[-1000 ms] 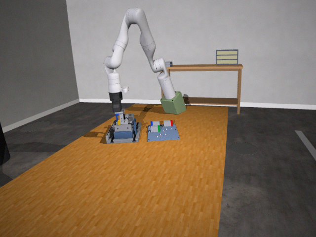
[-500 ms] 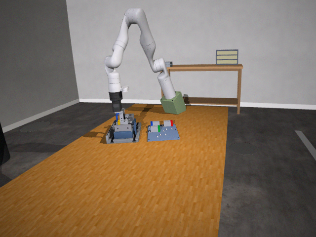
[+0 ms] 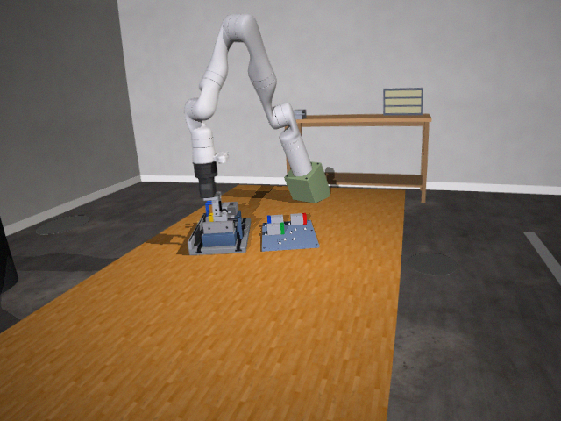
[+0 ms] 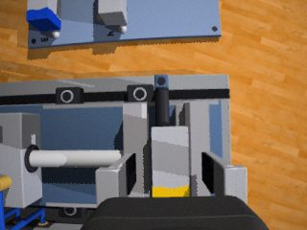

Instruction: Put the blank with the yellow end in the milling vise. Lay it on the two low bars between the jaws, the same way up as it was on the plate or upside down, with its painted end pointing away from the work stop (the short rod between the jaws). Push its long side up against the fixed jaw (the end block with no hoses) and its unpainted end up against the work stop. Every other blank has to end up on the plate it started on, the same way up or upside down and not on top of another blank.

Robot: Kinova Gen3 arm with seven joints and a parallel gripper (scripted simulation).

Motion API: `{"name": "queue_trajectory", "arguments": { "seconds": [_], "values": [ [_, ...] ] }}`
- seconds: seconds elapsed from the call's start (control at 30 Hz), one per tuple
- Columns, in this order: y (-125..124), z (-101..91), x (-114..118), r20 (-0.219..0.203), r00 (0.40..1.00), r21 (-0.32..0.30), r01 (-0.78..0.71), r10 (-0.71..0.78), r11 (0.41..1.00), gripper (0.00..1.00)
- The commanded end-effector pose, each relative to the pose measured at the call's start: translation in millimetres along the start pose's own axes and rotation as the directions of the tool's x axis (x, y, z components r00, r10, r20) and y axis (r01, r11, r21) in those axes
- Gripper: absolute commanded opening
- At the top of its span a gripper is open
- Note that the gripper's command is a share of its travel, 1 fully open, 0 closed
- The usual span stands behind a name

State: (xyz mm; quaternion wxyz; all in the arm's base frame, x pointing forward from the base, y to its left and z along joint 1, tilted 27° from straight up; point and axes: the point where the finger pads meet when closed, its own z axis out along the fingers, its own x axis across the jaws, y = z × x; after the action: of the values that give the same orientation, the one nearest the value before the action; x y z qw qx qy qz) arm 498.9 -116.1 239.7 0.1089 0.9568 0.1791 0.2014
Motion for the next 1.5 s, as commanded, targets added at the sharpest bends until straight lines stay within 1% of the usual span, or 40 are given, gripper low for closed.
{"name": "queue_trajectory", "arguments": {
  "seconds": [0.0, 0.67, 1.17, 1.23, 1.27, 1.47],
  "values": [
    [0.1, -1.4, 1.0, -0.003, 1.0, 0.0, 0.0, 0.0, 1.0, 1.0],
    [-0.2, -5.6, 1.8, -0.003, 1.0, 0.0, 0.0, 0.0, 1.0, 1.0],
    [-0.1, -65.0, 1.3, -0.003, 1.0, 0.0, 0.0, 0.0, 1.0, 1.0],
    [-0.1, -65.0, 1.3, -0.003, 1.0, 0.0, 0.0, 0.0, 1.0, 1.0],
    [1.6, -60.8, -3.9, 0.014, 1.0, -0.002, -0.004, 0.004, 1.0, 1.0],
    [0.6, -78.7, -0.9, 0.007, 1.0, -0.001, -0.002, 0.002, 1.0, 1.0]
  ]
}}
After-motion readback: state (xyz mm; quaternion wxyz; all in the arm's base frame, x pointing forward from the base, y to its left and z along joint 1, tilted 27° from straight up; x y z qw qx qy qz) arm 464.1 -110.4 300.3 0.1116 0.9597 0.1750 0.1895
